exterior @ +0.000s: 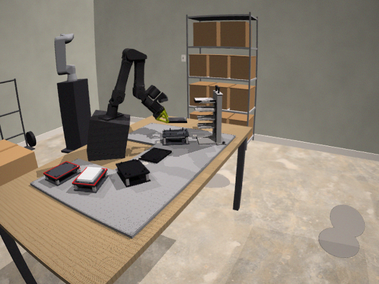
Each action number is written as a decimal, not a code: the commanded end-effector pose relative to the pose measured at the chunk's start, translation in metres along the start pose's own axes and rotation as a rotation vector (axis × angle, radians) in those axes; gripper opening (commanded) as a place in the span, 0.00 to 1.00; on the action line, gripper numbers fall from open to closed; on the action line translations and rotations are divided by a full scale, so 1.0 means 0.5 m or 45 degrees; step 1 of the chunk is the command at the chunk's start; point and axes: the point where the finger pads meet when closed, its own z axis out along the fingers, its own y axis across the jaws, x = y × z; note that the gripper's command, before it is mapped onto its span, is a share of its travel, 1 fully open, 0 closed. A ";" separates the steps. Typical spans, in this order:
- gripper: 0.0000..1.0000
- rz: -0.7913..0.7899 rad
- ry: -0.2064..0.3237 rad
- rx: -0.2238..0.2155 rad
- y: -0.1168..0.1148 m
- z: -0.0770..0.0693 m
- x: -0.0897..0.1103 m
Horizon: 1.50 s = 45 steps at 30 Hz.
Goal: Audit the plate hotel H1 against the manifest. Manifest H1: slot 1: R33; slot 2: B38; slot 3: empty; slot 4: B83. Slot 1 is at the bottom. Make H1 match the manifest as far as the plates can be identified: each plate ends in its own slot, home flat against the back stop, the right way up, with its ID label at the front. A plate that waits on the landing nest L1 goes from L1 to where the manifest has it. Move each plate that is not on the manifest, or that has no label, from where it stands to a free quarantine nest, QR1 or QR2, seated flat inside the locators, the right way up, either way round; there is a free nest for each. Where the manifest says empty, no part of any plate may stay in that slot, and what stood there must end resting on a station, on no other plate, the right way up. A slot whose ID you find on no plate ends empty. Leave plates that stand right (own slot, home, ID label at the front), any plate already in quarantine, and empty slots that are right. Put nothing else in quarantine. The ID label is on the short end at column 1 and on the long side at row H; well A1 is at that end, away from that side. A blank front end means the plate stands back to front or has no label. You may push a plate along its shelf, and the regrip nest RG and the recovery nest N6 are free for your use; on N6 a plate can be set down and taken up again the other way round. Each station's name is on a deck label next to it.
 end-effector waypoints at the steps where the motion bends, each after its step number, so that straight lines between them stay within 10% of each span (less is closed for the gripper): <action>1: 0.86 0.003 -0.012 0.010 -0.001 0.002 0.002; 45: 0.86 -0.002 0.008 0.028 -0.016 0.024 0.044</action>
